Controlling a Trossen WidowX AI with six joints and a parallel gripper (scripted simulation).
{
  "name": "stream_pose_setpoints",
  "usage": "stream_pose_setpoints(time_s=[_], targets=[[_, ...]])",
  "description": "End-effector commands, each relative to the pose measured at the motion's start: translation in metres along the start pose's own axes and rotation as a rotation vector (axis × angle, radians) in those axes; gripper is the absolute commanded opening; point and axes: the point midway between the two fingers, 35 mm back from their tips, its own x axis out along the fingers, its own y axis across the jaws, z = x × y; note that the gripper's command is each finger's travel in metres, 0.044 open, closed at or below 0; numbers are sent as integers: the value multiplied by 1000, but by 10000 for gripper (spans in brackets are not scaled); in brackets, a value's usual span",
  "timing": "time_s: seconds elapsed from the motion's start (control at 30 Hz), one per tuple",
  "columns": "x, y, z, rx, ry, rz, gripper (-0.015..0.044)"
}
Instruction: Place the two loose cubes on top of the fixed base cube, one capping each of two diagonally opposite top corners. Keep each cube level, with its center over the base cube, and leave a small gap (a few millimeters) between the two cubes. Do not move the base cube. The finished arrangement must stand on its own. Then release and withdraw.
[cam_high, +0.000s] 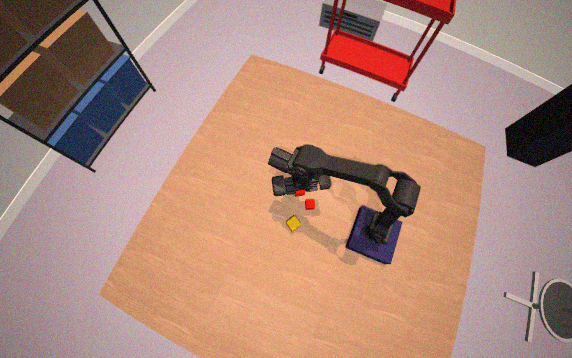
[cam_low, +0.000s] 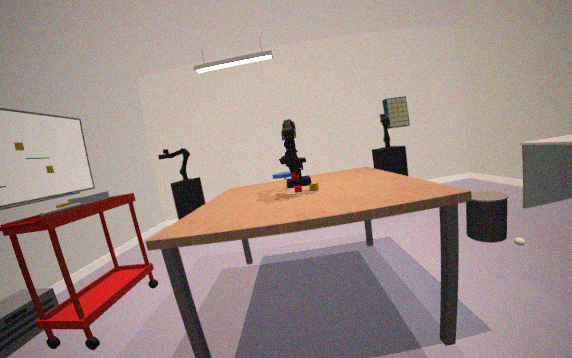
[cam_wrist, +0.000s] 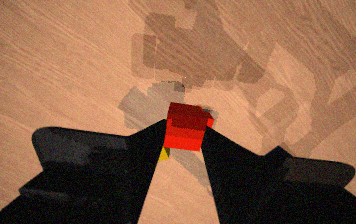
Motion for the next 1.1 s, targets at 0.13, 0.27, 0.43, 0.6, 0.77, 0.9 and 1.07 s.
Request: stream_pose_setpoints(time_s=[0.13, 0.27, 0.43, 0.6, 0.77, 0.9, 1.07], targets=[[3, 12, -23, 54, 4, 8, 105], [5, 17, -35, 80, 5, 8, 105], [8, 23, -50, 111, 8, 9, 105], [10, 28, -64, 143, 10, 8, 105], [13, 32, -80, 174, 11, 8, 105], [15, 34, -90, 206, 12, 8, 105], [17, 37, -103, 248, 12, 9, 105]])
